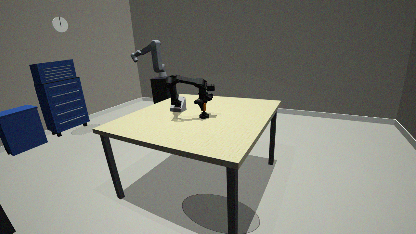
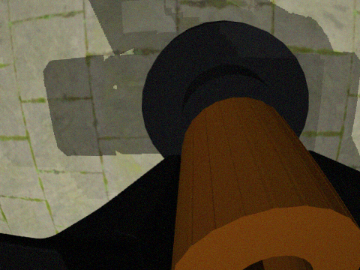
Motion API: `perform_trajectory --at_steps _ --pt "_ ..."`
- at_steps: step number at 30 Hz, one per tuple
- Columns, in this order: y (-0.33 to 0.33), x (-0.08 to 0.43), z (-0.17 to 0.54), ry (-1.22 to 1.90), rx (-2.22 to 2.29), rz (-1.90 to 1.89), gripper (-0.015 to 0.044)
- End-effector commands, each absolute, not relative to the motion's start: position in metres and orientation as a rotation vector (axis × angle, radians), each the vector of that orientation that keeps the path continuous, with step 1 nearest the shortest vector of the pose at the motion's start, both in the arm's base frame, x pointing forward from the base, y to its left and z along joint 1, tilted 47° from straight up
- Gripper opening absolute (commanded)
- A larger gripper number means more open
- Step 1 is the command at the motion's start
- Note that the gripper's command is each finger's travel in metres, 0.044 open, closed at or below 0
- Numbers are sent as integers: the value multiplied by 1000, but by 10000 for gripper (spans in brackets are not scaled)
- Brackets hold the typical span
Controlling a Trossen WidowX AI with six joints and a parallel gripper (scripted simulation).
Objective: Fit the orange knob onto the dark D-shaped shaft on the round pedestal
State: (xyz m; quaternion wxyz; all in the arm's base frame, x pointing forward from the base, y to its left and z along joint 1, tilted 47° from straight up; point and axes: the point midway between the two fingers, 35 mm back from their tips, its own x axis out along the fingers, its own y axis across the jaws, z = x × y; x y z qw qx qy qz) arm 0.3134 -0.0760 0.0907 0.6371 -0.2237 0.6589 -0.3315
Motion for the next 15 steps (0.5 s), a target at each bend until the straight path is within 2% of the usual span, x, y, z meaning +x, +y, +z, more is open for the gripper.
perform_trajectory --at_steps 1,15 --pt "-75 315 93 1495 -517 -757 0" --pt "-77 315 93 1495 -517 -757 0"
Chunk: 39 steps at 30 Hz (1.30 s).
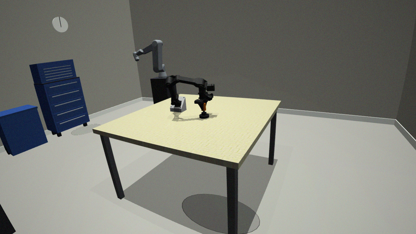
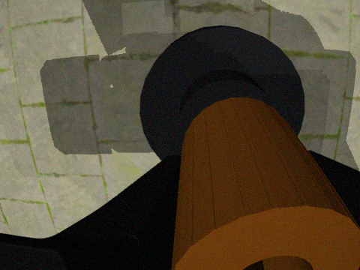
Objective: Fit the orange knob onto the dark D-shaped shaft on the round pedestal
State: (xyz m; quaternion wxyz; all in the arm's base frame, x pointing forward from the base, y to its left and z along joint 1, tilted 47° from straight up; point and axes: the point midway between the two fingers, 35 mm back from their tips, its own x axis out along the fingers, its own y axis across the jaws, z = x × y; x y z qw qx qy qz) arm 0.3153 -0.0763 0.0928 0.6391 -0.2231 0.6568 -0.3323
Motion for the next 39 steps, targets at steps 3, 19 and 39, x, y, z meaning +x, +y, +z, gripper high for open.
perform_trajectory --at_steps 3,19,39 --pt "-76 315 92 1495 -517 -757 0" --pt "-78 315 91 1495 -517 -758 0" --pt "-76 316 93 1583 -674 -604 0"
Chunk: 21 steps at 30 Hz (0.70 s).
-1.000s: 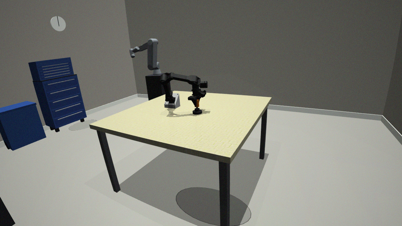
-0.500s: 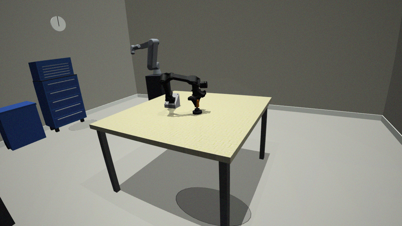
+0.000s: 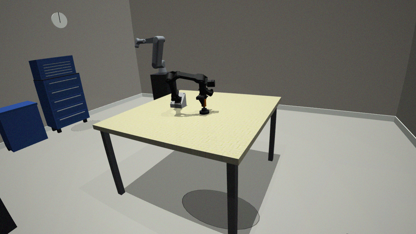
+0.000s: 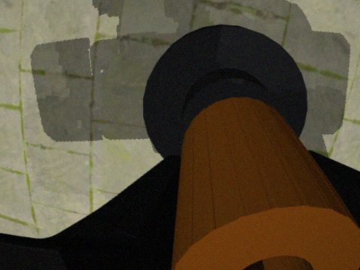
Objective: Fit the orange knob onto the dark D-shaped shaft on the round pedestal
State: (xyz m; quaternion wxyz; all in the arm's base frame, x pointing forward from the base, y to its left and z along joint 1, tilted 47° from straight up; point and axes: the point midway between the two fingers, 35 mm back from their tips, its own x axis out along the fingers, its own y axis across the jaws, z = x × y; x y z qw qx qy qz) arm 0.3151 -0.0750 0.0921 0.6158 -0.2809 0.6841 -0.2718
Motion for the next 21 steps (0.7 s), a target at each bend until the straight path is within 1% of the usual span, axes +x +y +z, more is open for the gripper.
perform_trajectory --at_steps 1,21 --pt "-76 316 93 1583 -674 -604 0" --pt "-74 316 94 1587 -681 -597 0"
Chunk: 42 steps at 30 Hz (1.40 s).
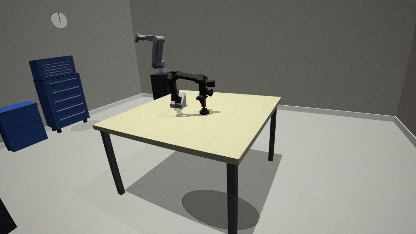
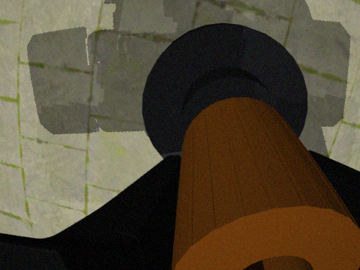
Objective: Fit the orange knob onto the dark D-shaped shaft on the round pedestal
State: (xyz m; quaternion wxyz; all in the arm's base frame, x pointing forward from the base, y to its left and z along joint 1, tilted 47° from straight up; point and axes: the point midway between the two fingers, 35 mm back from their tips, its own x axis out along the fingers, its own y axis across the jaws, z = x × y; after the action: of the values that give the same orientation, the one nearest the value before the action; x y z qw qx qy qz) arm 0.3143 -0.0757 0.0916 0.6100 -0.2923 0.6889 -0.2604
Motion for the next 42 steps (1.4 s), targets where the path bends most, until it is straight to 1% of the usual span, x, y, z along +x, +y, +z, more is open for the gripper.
perform_trajectory --at_steps 1,6,29,36,42 --pt "-74 316 94 1593 -693 -584 0" --pt "-75 316 93 1657 -822 -449 0" --pt "-75 316 94 1661 -830 -441 0" --pt "-75 316 93 1724 -975 -278 0" --pt "-77 316 92 1727 -983 -269 0"
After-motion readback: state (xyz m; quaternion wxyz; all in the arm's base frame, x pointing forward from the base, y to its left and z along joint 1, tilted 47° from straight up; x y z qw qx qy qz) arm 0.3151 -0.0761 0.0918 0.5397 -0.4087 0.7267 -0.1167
